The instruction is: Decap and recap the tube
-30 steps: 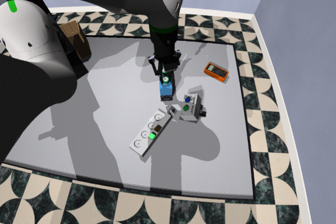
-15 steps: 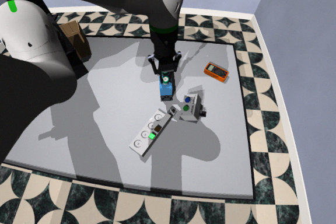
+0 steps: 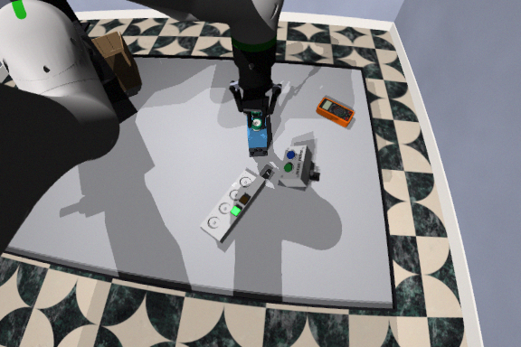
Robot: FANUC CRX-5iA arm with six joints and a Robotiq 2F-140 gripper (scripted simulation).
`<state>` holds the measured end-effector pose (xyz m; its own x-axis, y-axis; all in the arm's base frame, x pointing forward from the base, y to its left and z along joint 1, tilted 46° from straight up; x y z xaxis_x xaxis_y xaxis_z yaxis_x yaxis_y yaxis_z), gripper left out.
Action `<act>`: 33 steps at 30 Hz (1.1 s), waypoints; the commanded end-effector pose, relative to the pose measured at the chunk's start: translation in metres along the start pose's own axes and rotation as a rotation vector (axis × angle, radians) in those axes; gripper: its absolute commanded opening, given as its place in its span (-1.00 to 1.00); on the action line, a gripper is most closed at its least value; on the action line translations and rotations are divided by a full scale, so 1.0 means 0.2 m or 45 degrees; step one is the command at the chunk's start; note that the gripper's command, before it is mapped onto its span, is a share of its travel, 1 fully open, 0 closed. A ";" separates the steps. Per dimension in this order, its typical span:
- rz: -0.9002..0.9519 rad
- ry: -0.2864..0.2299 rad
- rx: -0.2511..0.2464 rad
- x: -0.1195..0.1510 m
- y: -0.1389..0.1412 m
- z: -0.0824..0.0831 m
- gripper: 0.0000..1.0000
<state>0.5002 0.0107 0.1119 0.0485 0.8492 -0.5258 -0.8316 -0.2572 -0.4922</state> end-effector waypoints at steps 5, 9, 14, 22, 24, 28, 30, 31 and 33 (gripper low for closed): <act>-0.095 0.002 -0.005 0.00 0.00 0.00 -0.18; -0.095 0.002 -0.005 0.00 0.00 0.00 -0.18; -0.095 0.002 -0.005 0.00 0.00 0.00 -0.18; -0.095 0.002 -0.005 0.00 0.00 0.09 -0.18; -0.095 0.002 -0.005 0.00 0.00 0.12 -0.18; -0.095 0.002 -0.005 0.00 0.00 0.15 -0.18; -0.095 0.002 -0.005 0.00 0.00 0.18 -0.18; -0.095 0.002 -0.005 0.00 0.00 0.20 -0.18; -0.095 0.002 -0.005 0.00 0.00 0.23 -0.18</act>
<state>0.4806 0.0274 0.1361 0.1113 0.8654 -0.4885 -0.8239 -0.1945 -0.5324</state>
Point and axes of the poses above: the point where the finger pads meet when closed, its own z axis back along the fingers, its own y axis across the jaws, x = y × z, the point moved 1 cm from there along z, back along the fingers, and after that the axes turned 6 degrees about z, right-handed, at the moved point
